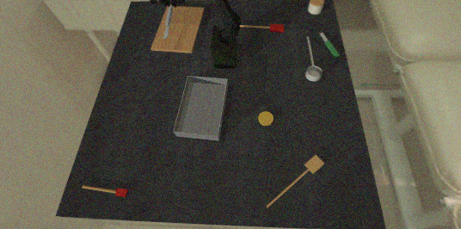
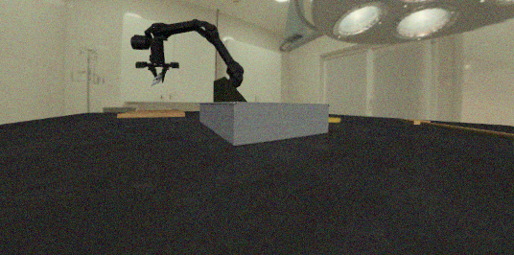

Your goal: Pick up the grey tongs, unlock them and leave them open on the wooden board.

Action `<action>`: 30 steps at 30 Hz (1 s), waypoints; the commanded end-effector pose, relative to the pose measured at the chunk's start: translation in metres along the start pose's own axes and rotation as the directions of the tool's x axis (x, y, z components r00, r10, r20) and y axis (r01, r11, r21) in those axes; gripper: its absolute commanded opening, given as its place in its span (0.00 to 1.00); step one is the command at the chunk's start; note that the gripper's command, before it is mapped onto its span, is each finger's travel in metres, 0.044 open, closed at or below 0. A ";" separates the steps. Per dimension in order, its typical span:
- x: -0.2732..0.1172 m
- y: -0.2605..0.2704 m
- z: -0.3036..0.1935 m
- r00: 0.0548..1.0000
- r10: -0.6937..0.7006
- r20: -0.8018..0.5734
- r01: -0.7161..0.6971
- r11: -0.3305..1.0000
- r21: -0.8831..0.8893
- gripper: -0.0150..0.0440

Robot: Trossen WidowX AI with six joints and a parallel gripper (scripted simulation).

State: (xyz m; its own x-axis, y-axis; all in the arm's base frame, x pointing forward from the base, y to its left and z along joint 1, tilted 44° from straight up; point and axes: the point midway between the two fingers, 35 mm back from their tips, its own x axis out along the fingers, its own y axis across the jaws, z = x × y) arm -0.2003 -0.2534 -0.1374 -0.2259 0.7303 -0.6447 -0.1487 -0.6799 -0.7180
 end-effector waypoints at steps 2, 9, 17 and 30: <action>0.000 0.003 0.003 0.983 0.052 -0.178 -0.053 0.999 -0.002 0.00; 0.000 0.005 0.005 0.961 0.080 -0.263 -0.083 0.997 0.000 0.00; 0.002 0.006 0.004 0.961 0.080 -0.263 -0.083 0.997 0.000 0.00; 0.022 0.010 0.001 0.961 0.080 -0.263 -0.083 0.997 0.000 0.00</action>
State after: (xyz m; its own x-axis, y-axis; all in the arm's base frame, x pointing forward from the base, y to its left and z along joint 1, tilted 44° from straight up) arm -0.2073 -0.2477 -0.1532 0.0250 0.6626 -0.7486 -0.1337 -0.7399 -0.6593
